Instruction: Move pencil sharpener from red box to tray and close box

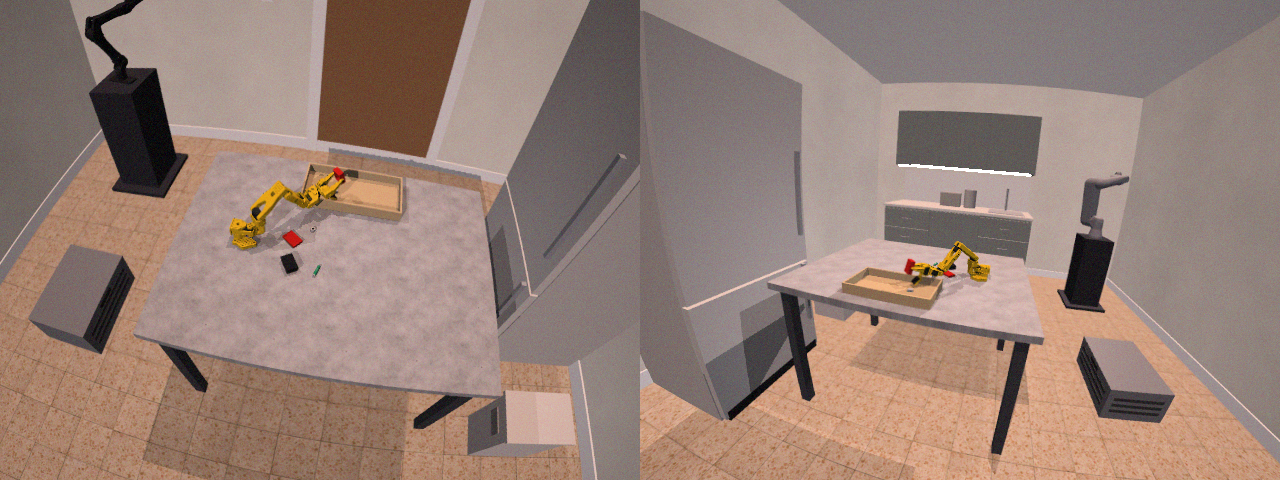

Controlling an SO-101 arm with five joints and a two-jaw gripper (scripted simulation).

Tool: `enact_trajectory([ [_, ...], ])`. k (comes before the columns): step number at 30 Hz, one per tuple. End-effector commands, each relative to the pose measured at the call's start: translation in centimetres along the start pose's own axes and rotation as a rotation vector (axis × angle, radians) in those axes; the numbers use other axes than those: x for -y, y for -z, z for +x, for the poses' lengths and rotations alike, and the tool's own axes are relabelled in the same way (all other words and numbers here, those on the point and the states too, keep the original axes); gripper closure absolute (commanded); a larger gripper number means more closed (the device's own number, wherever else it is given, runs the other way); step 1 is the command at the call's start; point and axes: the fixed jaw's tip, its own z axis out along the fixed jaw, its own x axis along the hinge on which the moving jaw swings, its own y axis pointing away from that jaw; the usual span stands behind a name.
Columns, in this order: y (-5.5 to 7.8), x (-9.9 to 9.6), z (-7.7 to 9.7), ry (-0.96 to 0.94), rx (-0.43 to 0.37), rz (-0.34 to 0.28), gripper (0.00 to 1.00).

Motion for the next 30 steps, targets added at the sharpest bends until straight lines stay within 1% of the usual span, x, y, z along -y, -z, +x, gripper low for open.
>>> enact_trajectory([
  [1,-1.0,-0.1,2.0,-0.004,-0.037,-0.003,0.78],
  [14,-1.5,-0.1,0.2,0.002,0.142,-0.004,0.78],
  [16,-1.5,-0.1,0.2,0.002,0.142,-0.004,0.78],
  [30,-1.5,-0.1,-1.5,0.009,0.333,-0.003,0.78],
])
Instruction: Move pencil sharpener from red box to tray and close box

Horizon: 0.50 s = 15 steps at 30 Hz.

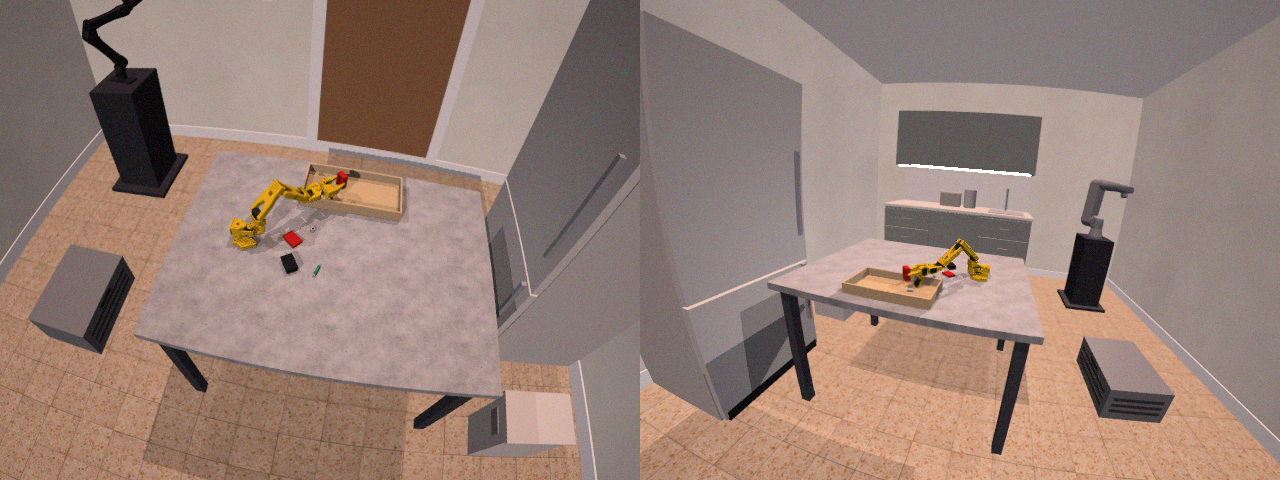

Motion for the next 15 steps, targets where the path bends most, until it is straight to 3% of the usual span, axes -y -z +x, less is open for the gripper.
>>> enact_trajectory([
  [1,-0.37,-0.04,1.80,0.009,-0.012,-0.001,0.78],
  [15,-0.37,-0.03,0.86,0.013,0.094,-0.001,0.78],
])
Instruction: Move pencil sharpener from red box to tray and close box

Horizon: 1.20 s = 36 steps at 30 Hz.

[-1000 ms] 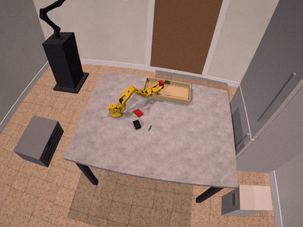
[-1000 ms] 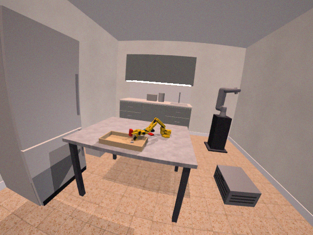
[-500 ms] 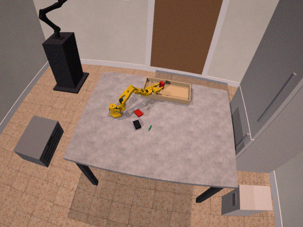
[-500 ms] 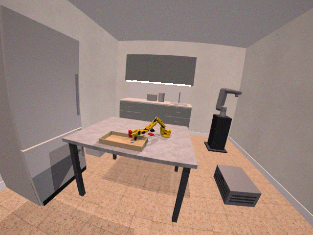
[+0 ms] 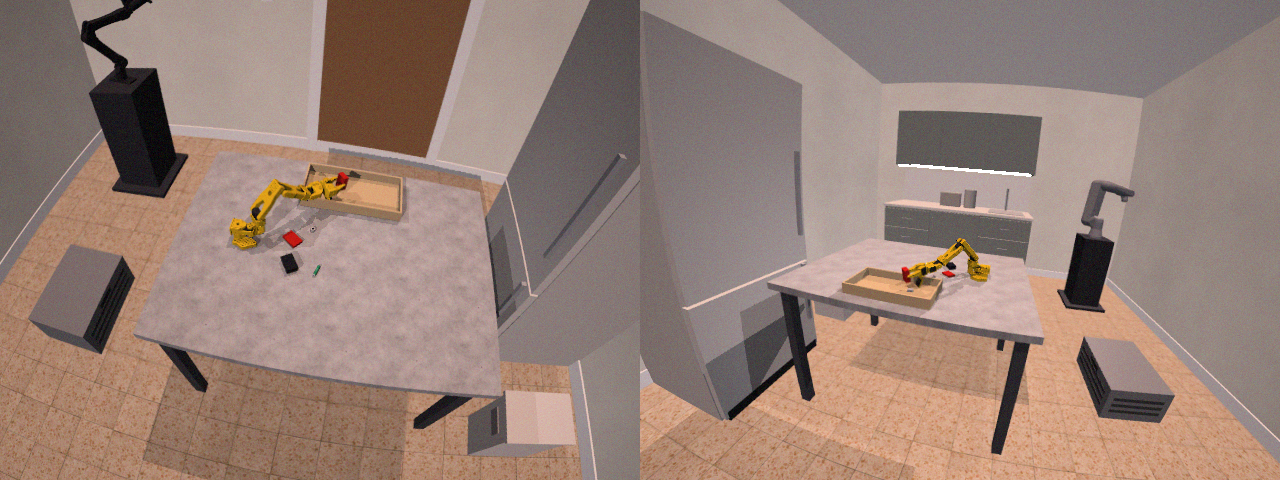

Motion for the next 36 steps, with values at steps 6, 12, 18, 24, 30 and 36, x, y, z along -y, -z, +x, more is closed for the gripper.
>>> enact_trajectory([
  [6,0.01,-0.03,1.36,0.010,-0.003,-0.001,0.78],
  [12,0.01,-0.03,1.21,0.011,0.014,-0.001,0.78],
  [18,0.02,-0.03,1.18,0.011,0.018,-0.001,0.78],
  [24,0.02,-0.02,1.18,0.011,0.018,-0.001,0.78],
  [30,0.02,-0.03,1.19,0.011,0.018,-0.001,0.78],
  [36,0.03,-0.03,1.26,0.011,0.018,-0.001,0.78],
])
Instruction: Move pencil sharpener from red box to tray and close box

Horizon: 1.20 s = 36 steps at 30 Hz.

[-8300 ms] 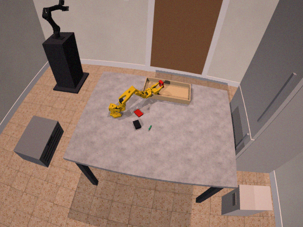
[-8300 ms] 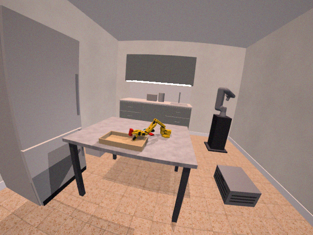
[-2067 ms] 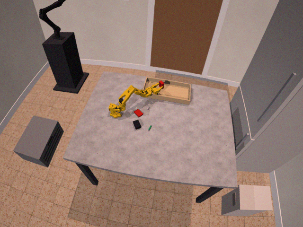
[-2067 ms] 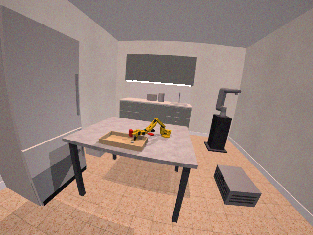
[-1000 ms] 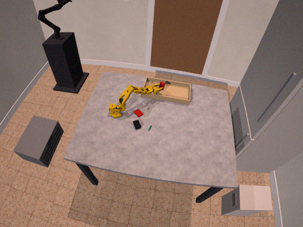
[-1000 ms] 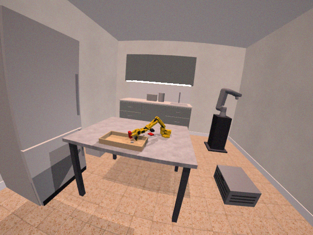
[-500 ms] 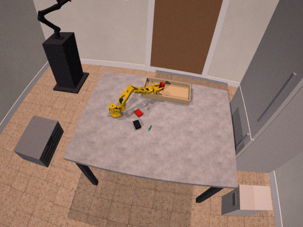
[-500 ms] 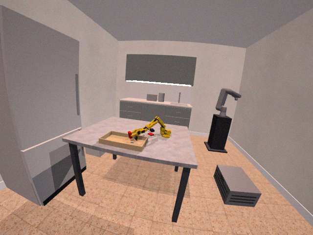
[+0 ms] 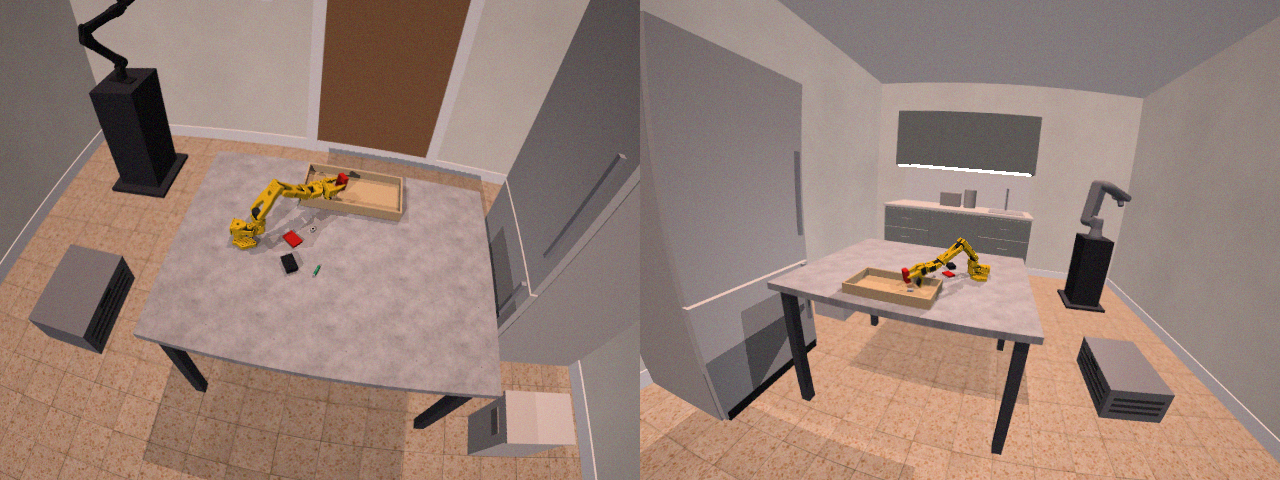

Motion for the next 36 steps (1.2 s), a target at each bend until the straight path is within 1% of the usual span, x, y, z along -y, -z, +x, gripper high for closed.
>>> enact_trajectory([
  [1,0.2,-0.1,1.6,0.011,-0.034,-0.003,0.78],
  [20,0.3,-0.1,2.2,0.013,-0.034,-0.004,0.78],
  [36,0.7,-0.2,3.4,0.018,-0.034,-0.007,0.78],
])
